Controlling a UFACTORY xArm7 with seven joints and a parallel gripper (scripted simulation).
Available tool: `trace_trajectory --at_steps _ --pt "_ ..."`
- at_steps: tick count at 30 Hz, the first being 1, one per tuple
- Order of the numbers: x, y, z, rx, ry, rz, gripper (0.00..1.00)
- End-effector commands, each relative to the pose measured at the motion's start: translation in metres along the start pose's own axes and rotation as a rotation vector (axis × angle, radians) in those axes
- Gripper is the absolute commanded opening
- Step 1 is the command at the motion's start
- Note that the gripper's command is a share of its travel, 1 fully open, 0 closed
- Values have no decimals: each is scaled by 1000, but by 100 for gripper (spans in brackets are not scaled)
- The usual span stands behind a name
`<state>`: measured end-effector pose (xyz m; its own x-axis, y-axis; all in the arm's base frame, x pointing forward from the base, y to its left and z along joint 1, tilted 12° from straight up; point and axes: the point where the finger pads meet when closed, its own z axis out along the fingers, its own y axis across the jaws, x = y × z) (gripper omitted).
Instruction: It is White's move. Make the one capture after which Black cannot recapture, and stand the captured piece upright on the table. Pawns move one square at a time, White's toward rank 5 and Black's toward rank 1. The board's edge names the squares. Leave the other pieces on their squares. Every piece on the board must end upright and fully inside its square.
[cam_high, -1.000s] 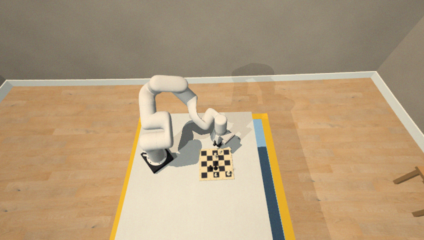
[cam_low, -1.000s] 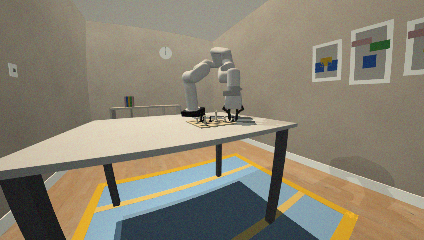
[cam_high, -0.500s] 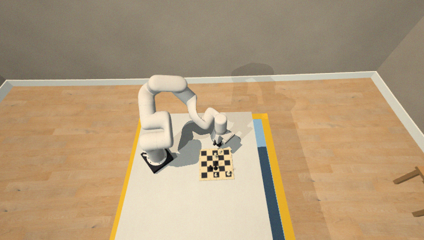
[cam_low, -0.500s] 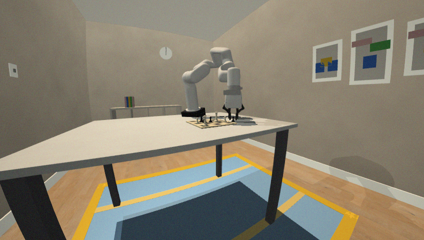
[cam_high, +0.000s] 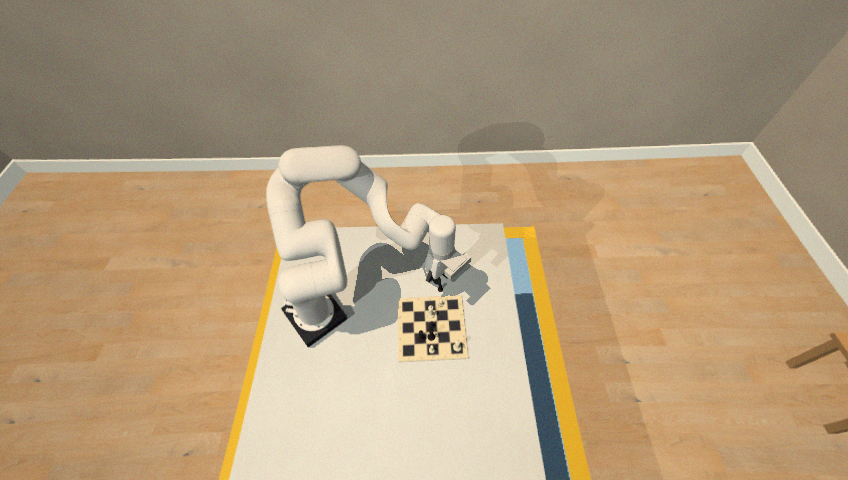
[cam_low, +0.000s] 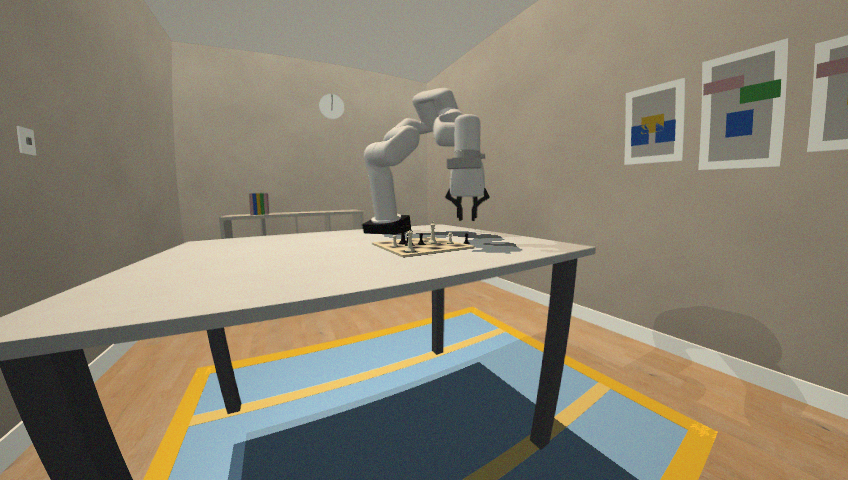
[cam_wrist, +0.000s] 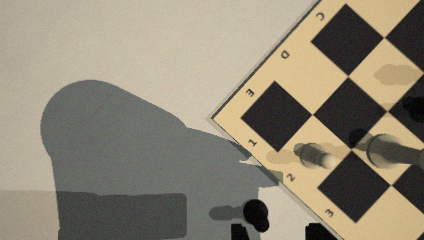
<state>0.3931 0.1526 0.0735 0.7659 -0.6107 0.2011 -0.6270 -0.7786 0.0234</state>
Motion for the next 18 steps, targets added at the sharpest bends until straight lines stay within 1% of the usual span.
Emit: trace_trajectory --at_steps 1,7,8,18 --pt "0 -1 -21 2 2 0 35" --pt "0 0 -26 2 2 0 35" --pt "0 0 -26 2 2 0 100" --pt "0 0 -26 2 2 0 100"
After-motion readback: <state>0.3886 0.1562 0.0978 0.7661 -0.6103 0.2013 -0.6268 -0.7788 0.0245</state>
